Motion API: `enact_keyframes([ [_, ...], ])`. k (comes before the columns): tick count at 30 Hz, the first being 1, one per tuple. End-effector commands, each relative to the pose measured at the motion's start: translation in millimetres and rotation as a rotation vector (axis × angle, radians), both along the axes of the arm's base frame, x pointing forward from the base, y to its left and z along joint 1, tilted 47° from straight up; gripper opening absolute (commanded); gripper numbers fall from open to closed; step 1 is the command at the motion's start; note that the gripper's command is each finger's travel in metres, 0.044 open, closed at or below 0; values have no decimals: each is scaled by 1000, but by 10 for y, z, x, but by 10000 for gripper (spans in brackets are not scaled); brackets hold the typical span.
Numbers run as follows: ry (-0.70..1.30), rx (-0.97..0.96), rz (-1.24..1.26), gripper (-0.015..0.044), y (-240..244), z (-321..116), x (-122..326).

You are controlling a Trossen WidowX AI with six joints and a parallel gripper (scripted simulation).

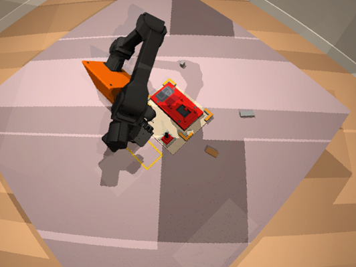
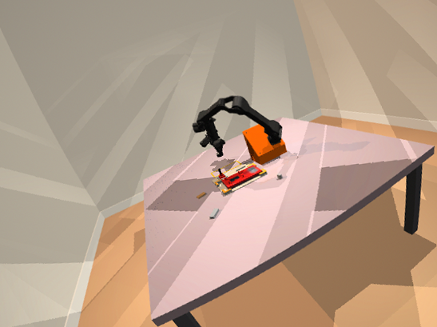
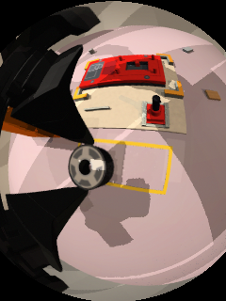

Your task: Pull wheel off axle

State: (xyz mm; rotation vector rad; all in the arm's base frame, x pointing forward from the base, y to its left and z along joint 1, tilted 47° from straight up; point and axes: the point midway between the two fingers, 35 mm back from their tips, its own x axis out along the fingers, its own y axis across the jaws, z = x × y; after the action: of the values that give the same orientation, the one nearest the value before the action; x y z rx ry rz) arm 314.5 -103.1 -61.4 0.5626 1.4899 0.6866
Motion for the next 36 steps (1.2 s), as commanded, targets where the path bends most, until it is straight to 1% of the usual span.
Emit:
enact_keyframes([
  [1, 6, 5, 6, 0, 97, -82, -21],
  [7, 6, 5, 5, 0, 198, -188, -17],
  [17, 5, 7, 5, 0, 666, -628, -49],
  [21, 5, 9, 6, 0, 736, -687, -65],
  [32, 4, 5, 13, 289, 673, -633, -51],
  [33, 4, 4, 13, 300, 642, -606, -46],
  [36, 5, 4, 9, 300, 461, -443, -26],
])
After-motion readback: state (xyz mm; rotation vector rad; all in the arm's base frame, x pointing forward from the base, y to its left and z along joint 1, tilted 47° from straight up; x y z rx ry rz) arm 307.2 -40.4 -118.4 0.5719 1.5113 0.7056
